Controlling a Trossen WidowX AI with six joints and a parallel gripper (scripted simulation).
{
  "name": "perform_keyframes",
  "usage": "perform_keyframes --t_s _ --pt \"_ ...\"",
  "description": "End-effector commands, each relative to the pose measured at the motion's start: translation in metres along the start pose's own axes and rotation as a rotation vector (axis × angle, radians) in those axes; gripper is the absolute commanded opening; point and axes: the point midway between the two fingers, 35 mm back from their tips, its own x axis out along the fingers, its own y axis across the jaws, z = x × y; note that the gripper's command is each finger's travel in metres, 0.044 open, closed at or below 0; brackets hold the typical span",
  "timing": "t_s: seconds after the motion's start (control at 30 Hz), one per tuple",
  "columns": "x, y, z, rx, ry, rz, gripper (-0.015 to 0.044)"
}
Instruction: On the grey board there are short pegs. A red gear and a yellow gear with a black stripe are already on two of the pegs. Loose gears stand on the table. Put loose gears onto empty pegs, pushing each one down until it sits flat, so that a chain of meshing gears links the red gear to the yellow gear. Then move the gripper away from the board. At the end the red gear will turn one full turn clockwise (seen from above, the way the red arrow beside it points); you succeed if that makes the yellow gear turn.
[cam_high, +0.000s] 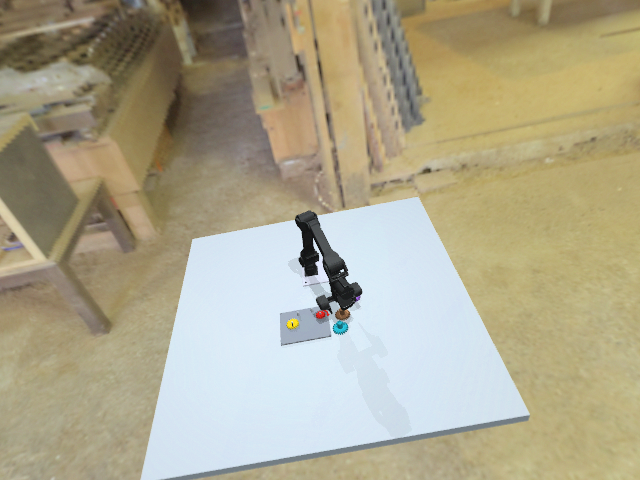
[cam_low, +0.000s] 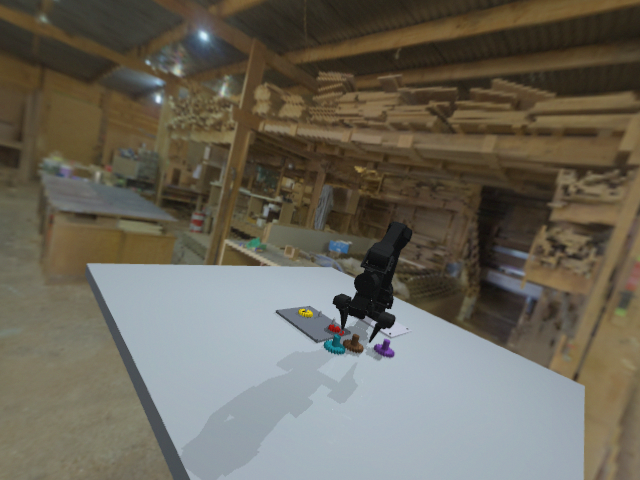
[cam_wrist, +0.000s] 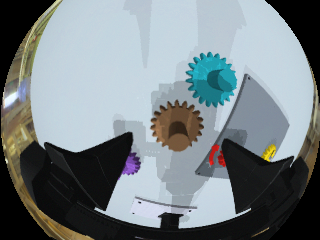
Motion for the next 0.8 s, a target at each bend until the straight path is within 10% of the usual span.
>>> perform_keyframes --t_s 0.0,0.5,0.77 --pt "0.0113 0.0006 -0.0024 0.007 0.016 0.004 0.0440" --pt "0.0124 0.0006 -0.0024 0.007 0.016 0.004 0.0440" --pt "0.0124 0.0006 -0.0024 0.007 0.016 0.004 0.0230"
